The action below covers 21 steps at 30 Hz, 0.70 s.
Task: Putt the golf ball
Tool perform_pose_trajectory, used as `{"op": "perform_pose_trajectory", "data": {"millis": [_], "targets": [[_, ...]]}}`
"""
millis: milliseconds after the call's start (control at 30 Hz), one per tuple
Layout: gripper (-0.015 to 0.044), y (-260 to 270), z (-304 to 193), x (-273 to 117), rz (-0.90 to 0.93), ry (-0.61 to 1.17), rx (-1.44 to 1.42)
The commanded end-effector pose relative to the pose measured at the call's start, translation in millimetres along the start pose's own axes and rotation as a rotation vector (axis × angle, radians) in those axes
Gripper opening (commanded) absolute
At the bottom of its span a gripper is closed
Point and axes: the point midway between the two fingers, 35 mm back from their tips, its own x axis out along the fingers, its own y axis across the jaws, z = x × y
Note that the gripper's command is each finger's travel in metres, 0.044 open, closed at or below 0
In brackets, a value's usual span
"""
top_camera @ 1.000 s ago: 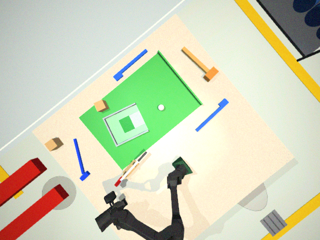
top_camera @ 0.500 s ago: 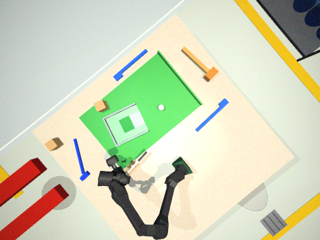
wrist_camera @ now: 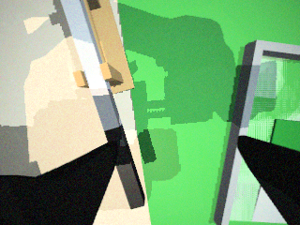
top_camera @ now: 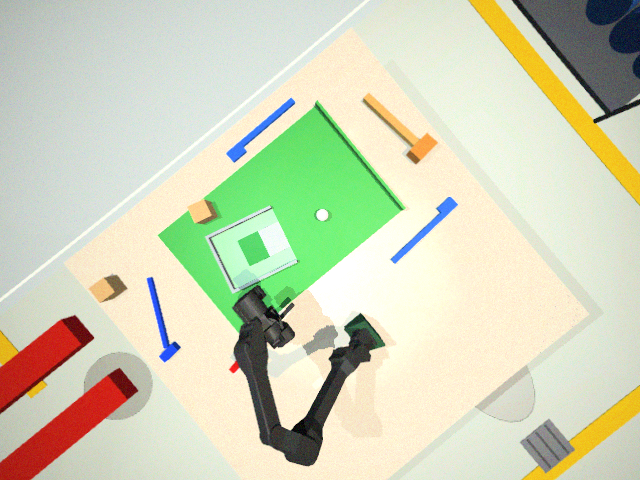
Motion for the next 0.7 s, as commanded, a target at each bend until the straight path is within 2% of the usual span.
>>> {"op": "perform_pose_trajectory", "data": {"millis": [0,167,367,667], "targets": [[0.044,14.0,-16.6,-5.3,0.064,-0.025,-0.067],[0.044,35.7,-31.9,-16.5,0.144,-0.111,-0.181],[0.044,36.5,-32.2,-17.0,0.146,-0.115,-0.185],[0.044,38.9,-35.7,5.9,0.146,-0.116,-0.184]]}}
